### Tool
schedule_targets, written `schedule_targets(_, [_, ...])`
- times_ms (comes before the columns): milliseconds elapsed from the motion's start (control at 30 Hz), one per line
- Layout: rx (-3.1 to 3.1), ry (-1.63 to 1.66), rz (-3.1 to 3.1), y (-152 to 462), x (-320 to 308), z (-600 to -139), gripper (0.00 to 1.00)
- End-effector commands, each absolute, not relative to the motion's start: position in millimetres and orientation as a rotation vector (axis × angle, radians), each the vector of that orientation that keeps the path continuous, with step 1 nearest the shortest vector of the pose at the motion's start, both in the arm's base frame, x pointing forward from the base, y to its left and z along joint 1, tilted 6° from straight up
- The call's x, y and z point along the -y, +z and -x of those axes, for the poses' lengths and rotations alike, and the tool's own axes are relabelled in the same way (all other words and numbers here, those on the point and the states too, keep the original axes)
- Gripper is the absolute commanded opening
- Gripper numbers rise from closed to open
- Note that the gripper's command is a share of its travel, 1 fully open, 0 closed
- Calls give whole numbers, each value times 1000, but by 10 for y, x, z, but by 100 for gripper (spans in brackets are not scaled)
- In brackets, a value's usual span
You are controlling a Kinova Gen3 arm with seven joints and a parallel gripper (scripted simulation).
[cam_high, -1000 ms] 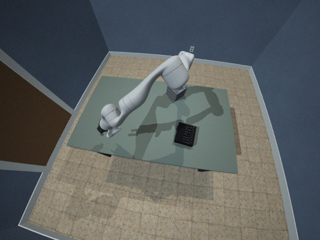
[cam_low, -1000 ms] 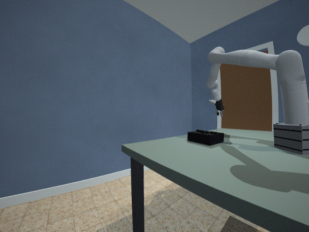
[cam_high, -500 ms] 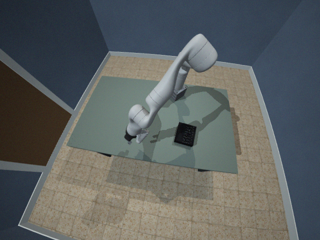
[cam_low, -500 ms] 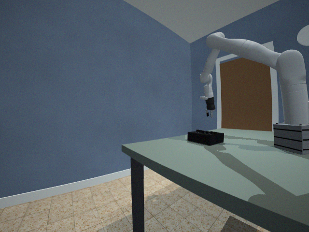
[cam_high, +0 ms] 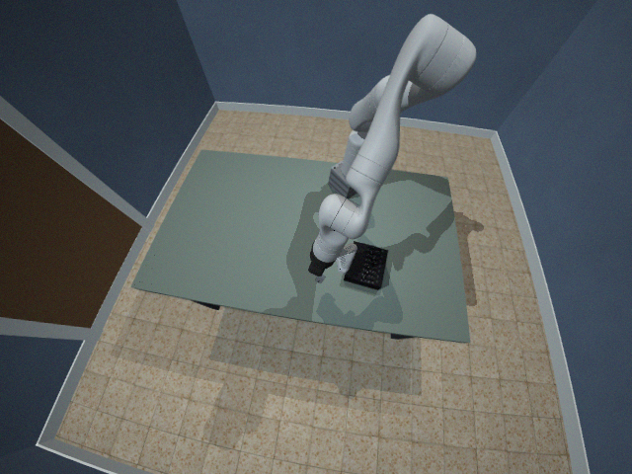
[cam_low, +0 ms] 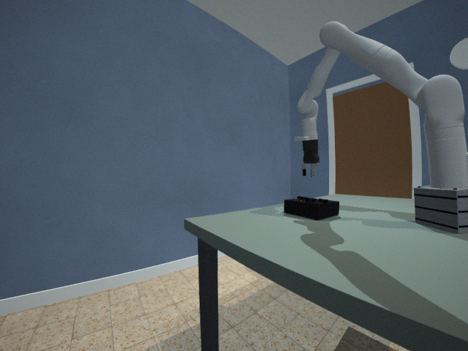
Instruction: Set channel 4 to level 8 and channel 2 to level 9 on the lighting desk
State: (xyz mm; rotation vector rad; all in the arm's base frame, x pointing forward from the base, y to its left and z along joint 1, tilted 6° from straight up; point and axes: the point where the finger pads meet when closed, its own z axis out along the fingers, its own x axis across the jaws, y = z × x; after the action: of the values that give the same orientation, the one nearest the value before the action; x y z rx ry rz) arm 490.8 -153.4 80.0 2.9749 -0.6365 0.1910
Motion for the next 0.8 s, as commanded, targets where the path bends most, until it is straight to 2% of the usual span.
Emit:
schedule_targets(0, [567, 212, -3025, 953, 1100, -4876, 100])
schedule_targets(67, [498, 194, -3077, 990, 697, -4729, 100])
schedule_targets(333, [326, 143, -3181, 1079, -129, -4289, 100])
schedule_targets(767, [283, 129, -3203, 1100, -302, -4166, 100])
